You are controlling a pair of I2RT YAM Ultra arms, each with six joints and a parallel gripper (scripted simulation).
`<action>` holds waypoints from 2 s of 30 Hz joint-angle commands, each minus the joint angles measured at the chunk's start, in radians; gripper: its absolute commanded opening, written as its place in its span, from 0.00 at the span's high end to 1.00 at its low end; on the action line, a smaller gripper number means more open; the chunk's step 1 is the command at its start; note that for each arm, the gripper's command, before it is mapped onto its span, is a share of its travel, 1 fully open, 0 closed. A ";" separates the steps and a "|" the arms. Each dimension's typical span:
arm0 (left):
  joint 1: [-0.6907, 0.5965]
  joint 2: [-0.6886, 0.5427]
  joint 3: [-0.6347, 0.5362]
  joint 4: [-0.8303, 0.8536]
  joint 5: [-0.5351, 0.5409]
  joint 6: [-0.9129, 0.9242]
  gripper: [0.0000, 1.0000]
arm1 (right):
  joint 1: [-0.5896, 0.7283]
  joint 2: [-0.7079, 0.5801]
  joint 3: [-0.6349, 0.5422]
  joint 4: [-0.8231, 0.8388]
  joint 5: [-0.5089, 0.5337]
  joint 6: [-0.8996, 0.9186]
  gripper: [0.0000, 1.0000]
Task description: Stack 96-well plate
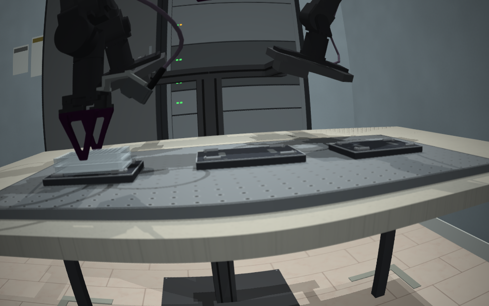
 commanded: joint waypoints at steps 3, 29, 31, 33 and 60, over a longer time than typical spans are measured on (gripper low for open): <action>-0.011 -0.017 0.026 0.003 -0.012 -0.002 0.00 | -0.001 0.001 0.014 -0.029 -0.003 -0.001 0.10; -0.011 -0.017 0.026 0.003 -0.012 -0.002 0.00 | 0.086 -0.306 0.080 -0.337 0.032 0.075 0.00; -0.011 -0.017 0.026 0.003 -0.012 -0.002 0.00 | 0.100 -0.351 0.097 -0.402 0.036 0.089 0.00; -0.011 -0.017 0.026 0.003 -0.012 -0.002 0.00 | 0.099 -0.365 0.090 -0.451 0.024 0.099 0.00; -0.011 -0.017 0.026 0.003 -0.012 -0.002 0.00 | 0.007 -0.579 -0.188 -0.109 -0.151 0.627 0.00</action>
